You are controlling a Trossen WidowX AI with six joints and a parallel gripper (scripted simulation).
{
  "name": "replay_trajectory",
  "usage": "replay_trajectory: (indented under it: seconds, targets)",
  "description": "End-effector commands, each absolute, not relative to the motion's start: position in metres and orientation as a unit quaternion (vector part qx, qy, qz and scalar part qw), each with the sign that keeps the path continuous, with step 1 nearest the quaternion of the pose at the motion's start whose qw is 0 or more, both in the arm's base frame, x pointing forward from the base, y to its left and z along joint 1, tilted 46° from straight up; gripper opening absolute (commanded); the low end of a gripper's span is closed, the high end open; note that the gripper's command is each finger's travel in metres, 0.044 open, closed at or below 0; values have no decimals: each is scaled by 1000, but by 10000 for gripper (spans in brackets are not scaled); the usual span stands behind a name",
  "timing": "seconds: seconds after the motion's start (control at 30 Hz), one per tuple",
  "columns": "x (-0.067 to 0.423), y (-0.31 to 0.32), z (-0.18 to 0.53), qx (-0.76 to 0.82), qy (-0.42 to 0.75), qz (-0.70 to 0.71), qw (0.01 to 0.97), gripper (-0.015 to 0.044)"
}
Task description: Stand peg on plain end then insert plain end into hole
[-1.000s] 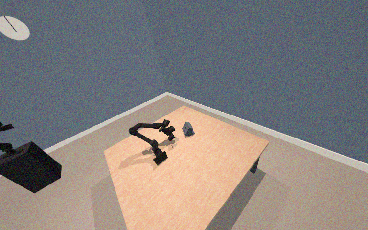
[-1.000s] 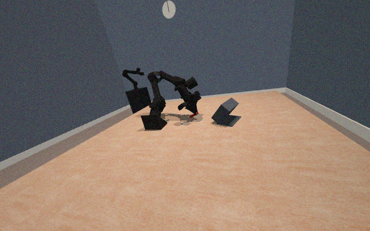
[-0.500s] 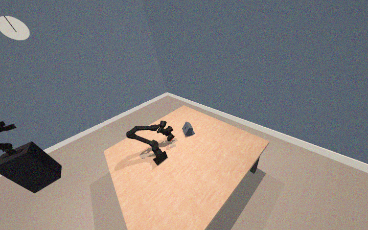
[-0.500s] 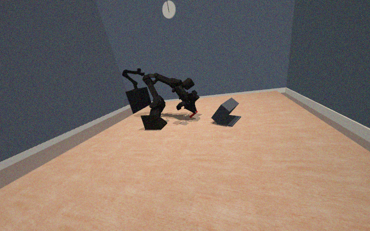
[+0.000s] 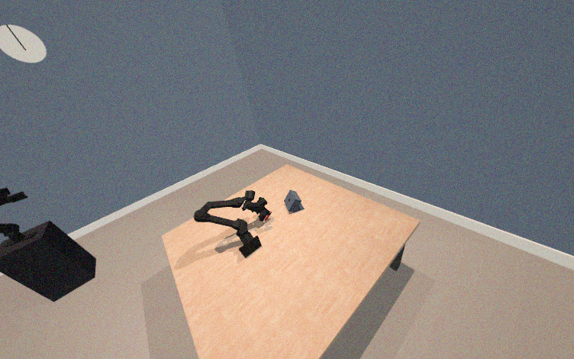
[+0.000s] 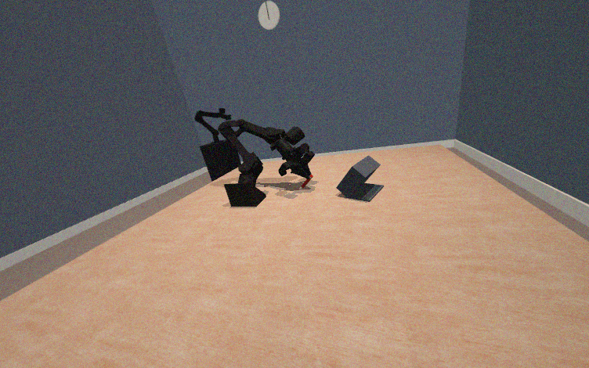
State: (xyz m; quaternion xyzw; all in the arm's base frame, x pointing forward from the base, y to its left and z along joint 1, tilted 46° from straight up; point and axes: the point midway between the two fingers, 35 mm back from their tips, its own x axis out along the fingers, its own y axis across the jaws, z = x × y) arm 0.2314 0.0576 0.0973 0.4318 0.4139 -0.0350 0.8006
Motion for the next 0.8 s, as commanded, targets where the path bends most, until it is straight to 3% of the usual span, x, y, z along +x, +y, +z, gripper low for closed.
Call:
replay_trajectory:
  seconds: [0.0,0.77]
  targets:
    - [229,57,98,432,397,-46,808,50]
    - [215,60,104,427,315,-89,843,50]
